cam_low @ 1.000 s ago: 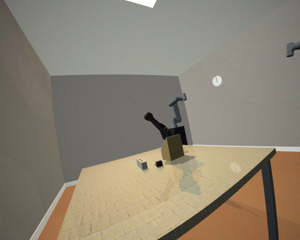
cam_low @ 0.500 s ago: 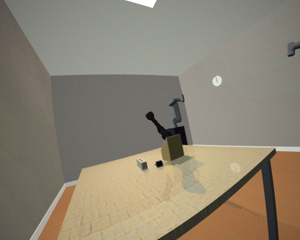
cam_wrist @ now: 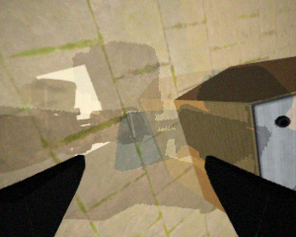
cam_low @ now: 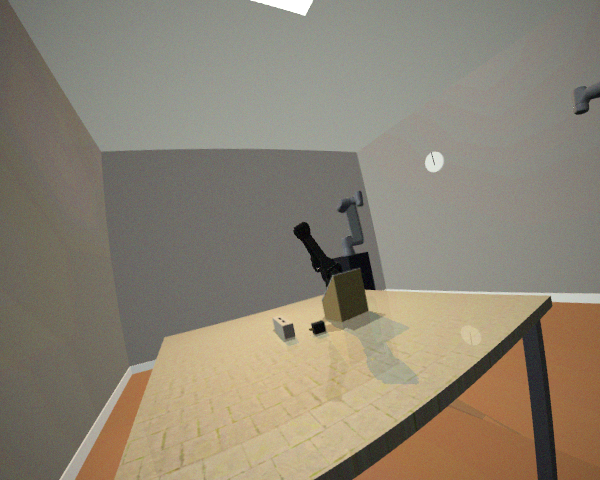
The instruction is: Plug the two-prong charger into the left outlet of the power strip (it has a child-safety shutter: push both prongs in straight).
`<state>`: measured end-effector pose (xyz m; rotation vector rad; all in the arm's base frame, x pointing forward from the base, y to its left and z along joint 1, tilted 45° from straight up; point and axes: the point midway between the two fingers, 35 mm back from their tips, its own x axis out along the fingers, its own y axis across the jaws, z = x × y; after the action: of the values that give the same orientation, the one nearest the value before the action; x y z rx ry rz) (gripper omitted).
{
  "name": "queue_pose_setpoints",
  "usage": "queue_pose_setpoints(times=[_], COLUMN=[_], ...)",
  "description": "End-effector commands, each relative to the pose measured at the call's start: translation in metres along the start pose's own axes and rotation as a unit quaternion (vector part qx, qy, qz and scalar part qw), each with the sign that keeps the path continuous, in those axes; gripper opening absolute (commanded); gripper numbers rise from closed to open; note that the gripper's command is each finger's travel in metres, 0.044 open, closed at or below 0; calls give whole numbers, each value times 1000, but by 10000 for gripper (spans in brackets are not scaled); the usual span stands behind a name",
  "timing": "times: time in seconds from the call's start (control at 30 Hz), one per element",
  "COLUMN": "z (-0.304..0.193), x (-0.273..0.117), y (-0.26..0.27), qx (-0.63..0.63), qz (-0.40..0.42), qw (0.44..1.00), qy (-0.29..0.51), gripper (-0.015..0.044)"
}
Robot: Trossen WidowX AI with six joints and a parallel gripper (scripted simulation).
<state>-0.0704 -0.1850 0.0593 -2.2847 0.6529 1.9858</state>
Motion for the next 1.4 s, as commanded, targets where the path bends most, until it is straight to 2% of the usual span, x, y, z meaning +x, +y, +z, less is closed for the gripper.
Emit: queue_pose_setpoints(times=[0.0, 0.67, 1.37], z=[-7, -48, -91], x=[2, 13, 23], y=[2, 1, -9], qx=[-38, -204, -373], qz=[-6, -36, -60], qw=[999, 978, 926], qy=[-2, 7, 15], gripper=[440, 440, 440])
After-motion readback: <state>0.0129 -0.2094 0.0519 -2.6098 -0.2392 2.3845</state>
